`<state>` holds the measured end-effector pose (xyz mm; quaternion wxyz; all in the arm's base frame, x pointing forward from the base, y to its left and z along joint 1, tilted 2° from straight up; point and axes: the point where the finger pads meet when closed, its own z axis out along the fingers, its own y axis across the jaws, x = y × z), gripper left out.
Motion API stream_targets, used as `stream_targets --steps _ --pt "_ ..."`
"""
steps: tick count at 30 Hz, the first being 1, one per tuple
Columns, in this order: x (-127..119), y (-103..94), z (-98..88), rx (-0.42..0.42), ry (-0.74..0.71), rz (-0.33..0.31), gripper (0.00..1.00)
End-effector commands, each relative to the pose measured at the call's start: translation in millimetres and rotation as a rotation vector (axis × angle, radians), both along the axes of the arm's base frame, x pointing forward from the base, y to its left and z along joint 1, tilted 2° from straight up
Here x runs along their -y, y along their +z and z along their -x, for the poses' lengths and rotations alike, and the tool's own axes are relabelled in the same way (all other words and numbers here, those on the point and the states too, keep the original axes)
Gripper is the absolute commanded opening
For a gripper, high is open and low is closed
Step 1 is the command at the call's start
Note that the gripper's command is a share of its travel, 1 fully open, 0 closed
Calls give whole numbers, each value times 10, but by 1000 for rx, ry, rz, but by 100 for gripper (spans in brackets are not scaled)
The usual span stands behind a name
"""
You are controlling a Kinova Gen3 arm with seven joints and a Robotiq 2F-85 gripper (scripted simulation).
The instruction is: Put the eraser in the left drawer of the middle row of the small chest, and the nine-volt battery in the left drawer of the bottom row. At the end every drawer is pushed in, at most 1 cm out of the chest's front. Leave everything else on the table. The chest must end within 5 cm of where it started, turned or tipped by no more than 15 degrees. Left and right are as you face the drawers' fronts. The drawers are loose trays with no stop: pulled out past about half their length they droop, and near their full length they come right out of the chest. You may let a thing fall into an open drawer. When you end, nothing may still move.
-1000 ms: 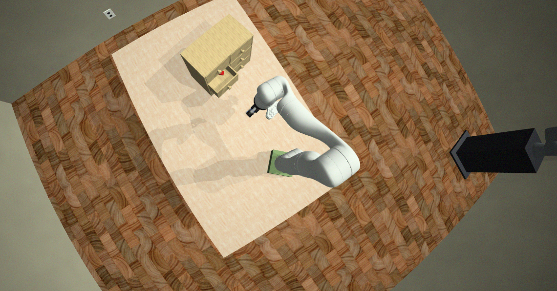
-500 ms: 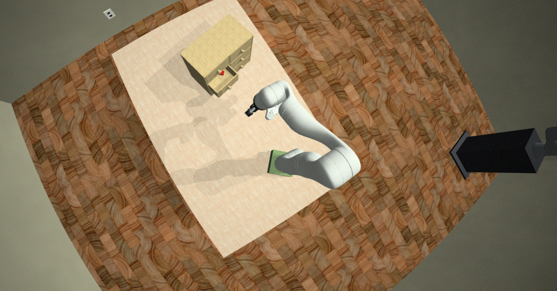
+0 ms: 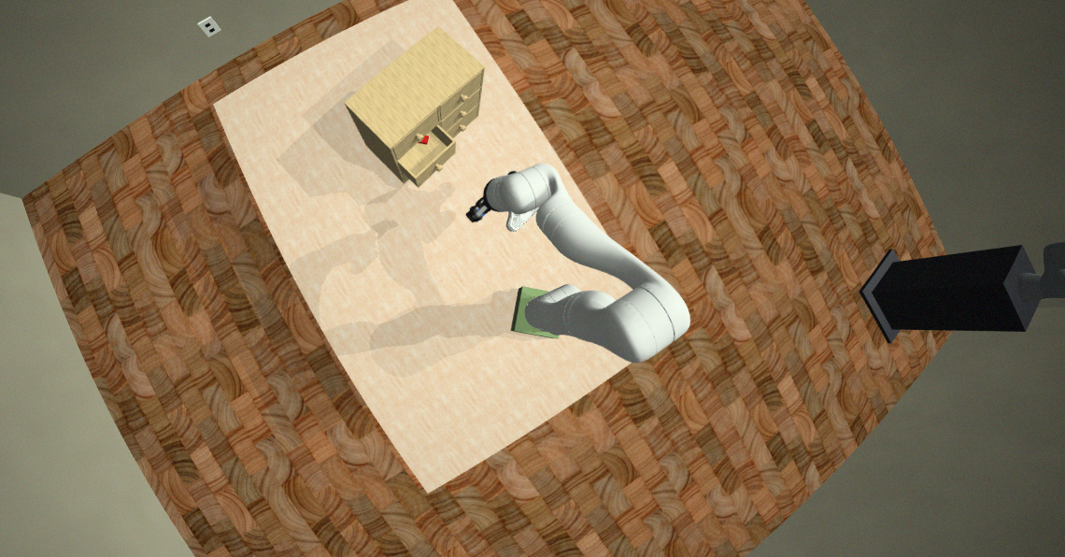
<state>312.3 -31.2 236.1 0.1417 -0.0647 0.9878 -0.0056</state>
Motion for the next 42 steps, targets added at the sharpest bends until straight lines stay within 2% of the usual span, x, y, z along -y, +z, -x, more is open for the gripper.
stream_targets --steps 1,26,42 --pt "-2 -39 2 11 0 -2 100" --pt "-20 -282 -200 160 9 -22 100" --pt "-32 -362 -265 208 13 -31 100"
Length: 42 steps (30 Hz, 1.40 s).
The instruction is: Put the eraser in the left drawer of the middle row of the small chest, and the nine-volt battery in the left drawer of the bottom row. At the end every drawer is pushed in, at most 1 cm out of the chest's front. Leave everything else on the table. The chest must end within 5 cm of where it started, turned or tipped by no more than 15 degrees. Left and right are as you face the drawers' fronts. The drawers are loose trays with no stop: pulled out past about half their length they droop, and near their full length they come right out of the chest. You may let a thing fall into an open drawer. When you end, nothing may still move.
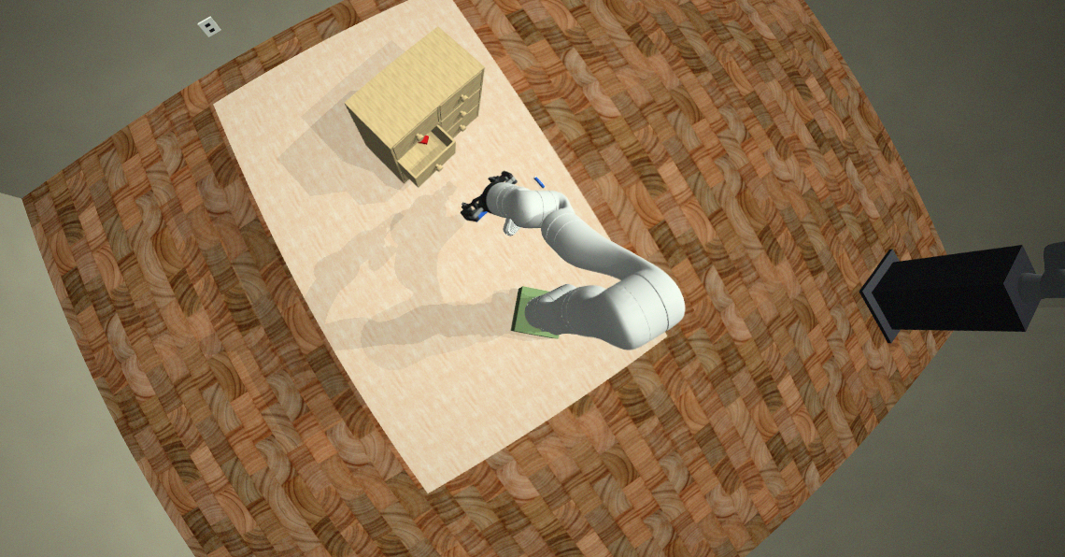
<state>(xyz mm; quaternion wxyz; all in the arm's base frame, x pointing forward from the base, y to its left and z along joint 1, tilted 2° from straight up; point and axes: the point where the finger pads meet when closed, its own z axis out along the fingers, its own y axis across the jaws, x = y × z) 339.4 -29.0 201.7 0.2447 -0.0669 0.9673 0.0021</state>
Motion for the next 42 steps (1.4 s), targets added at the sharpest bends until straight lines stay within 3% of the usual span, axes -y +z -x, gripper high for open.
stream_targets --steps 1,42 --pt "-14 -20 4 1 4 -4 100" --pt "-35 -118 -64 54 9 -15 100"
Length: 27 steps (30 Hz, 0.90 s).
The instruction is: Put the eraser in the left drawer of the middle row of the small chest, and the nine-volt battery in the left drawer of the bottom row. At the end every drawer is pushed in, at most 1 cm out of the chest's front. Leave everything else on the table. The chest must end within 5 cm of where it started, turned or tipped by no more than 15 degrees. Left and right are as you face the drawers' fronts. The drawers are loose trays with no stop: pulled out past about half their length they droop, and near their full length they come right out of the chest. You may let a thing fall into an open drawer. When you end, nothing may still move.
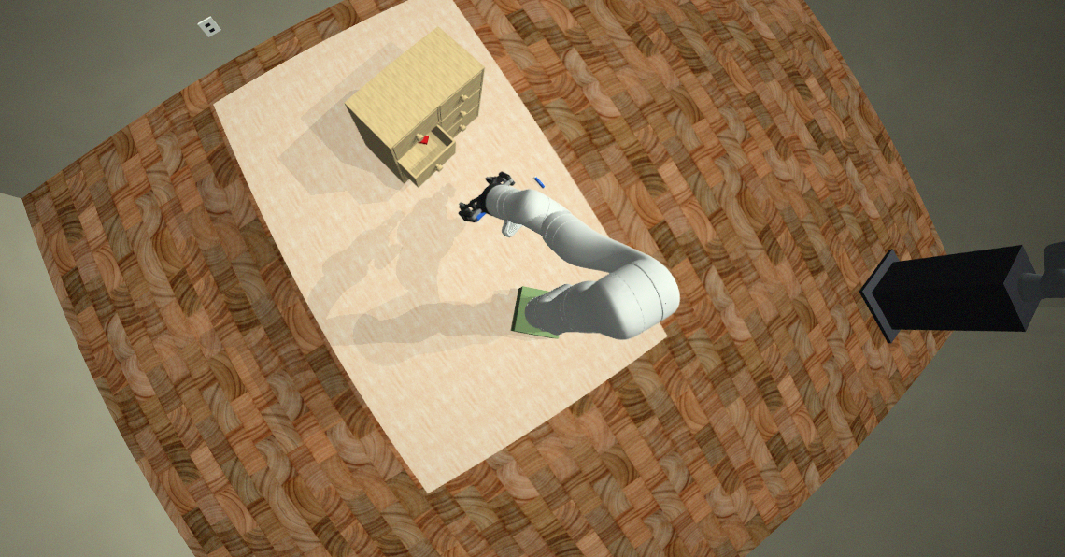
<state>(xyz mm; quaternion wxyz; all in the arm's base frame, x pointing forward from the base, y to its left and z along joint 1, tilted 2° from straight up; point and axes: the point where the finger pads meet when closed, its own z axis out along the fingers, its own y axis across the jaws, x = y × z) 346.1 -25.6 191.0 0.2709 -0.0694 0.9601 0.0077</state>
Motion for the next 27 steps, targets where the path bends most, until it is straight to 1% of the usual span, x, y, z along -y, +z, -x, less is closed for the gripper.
stream_targets --steps 1,27 --pt "-3 -13 2 2 1 -2 100" --pt "13 -48 -39 29 -1 -1 100"
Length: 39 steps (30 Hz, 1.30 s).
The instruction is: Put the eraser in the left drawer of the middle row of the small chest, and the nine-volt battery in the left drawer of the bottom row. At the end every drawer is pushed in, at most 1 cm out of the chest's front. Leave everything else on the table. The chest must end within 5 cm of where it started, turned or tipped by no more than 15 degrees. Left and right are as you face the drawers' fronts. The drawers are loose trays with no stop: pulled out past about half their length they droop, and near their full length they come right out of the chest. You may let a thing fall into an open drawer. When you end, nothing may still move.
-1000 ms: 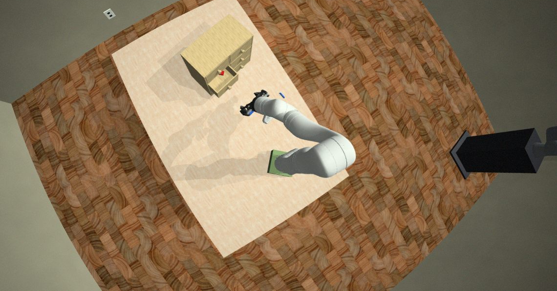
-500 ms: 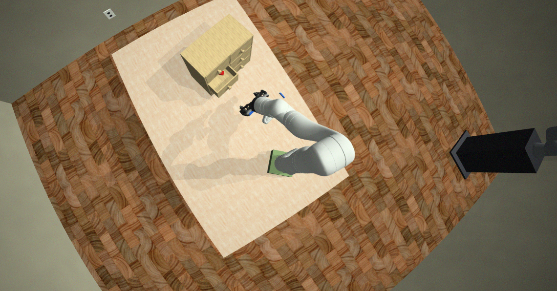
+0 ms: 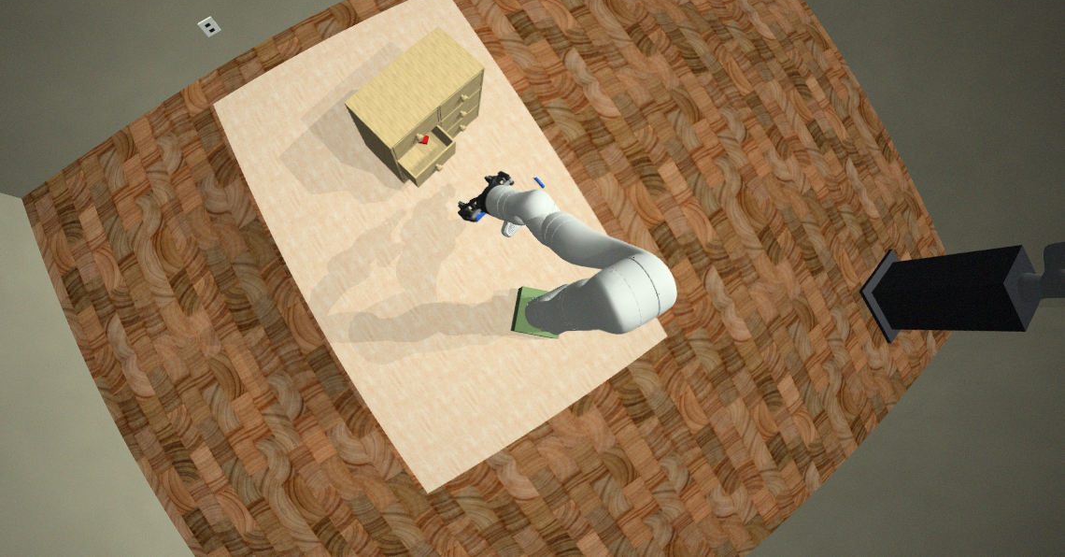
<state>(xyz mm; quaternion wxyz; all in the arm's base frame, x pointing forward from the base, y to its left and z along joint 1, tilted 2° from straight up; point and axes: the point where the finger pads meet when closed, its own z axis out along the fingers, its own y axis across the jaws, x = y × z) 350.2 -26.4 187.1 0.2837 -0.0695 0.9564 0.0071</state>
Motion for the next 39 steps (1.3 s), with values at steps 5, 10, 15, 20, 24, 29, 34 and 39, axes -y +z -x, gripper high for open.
stream_targets --steps 5,10,15,20,24,29,34,39 --pt "18 -15 -8 8 -3 2 100" --pt "4 -34 -6 10 -1 -2 100" --pt "-3 -43 -6 12 0 -5 100" --pt "-11 -56 -9 16 2 -7 100" --pt "-14 -64 -14 19 3 -9 100" --pt "-16 -69 -17 22 3 -10 100" --pt "-16 -76 -25 27 3 -10 100" --pt "-14 -80 -33 32 3 -10 100"
